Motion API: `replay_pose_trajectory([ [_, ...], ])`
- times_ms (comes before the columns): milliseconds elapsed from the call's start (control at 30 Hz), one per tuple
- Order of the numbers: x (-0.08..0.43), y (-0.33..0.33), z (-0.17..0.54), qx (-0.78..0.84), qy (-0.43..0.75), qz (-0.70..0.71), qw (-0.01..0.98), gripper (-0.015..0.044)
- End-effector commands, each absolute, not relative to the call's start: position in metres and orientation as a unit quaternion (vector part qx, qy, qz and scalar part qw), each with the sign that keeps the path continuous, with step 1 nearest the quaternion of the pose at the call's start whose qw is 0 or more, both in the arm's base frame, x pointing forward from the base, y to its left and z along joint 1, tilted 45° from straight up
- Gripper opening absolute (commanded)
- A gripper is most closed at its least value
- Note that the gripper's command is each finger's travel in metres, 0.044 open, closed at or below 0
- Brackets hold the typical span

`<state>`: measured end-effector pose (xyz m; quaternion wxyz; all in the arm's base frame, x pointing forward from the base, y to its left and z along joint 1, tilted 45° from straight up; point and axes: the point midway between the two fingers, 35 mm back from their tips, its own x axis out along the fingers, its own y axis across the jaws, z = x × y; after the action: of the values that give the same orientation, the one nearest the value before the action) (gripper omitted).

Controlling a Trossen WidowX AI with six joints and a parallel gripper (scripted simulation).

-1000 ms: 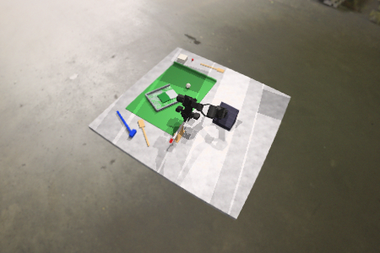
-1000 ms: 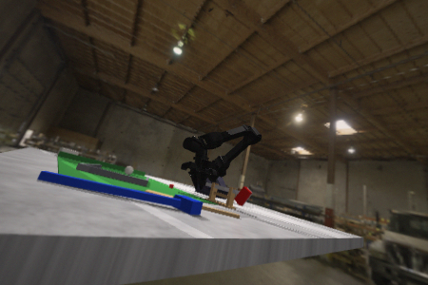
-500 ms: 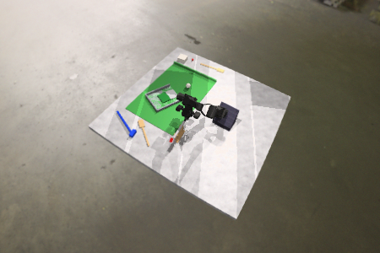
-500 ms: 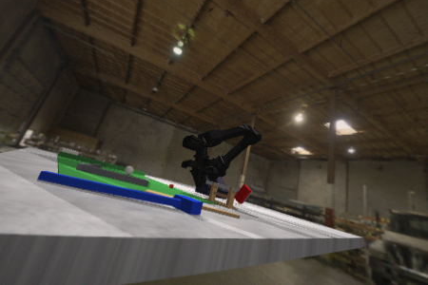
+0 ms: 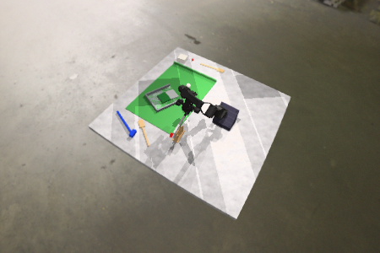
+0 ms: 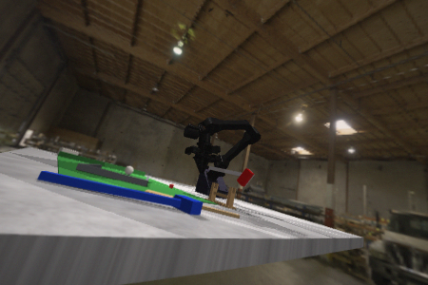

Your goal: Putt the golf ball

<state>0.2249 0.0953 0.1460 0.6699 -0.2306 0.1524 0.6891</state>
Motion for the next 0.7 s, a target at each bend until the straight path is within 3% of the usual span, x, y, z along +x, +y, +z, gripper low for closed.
replay_pose_trajectory([
  [0, 0.223, 0.082, 0.164, -0.228, 0.147, 0.689, 0.672, 0.0000],
  [233, 0.225, 0.079, 0.161, -0.219, 0.161, 0.685, 0.676, 0.0000],
  [667, 0.253, 0.007, 0.105, -0.050, 0.380, 0.567, 0.729, 0.0000],
])
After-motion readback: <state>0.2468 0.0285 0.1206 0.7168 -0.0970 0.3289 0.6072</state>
